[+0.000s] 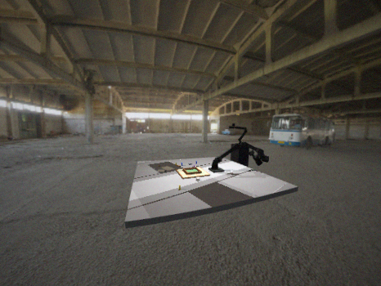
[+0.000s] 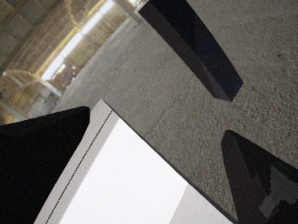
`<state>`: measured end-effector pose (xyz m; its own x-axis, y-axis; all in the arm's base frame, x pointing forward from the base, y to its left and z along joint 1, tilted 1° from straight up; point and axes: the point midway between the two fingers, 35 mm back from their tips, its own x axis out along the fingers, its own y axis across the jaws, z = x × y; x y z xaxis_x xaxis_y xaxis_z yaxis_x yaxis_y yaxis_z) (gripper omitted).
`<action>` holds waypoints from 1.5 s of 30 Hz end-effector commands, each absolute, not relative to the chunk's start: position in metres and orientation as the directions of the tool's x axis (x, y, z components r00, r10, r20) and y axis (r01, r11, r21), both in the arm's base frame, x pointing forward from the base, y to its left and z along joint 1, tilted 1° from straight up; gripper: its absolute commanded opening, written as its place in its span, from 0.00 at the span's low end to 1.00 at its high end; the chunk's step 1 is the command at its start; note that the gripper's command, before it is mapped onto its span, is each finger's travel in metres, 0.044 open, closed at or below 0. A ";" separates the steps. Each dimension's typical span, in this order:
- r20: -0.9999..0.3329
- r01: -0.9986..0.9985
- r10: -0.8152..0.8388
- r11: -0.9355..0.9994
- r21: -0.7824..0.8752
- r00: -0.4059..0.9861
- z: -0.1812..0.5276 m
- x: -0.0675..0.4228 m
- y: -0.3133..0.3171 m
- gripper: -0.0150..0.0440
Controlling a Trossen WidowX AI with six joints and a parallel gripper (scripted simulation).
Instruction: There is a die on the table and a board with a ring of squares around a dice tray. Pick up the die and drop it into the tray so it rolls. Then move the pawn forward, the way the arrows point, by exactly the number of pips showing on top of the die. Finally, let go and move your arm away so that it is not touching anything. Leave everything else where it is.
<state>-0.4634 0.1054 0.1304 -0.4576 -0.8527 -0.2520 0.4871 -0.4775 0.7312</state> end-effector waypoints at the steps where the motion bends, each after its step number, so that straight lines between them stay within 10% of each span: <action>1: -0.254 0.484 -0.851 -0.480 0.732 -0.459 0.130 -0.463 0.106 0.89; 5: -0.301 0.418 -0.820 -0.522 0.744 -0.487 0.130 -0.450 0.127 0.72; 23: -0.664 -0.382 -0.305 -0.626 0.680 -0.683 0.104 -0.245 0.351 0.72; 45: -0.954 -0.910 0.156 0.294 0.292 -0.256 0.087 0.143 0.350 0.72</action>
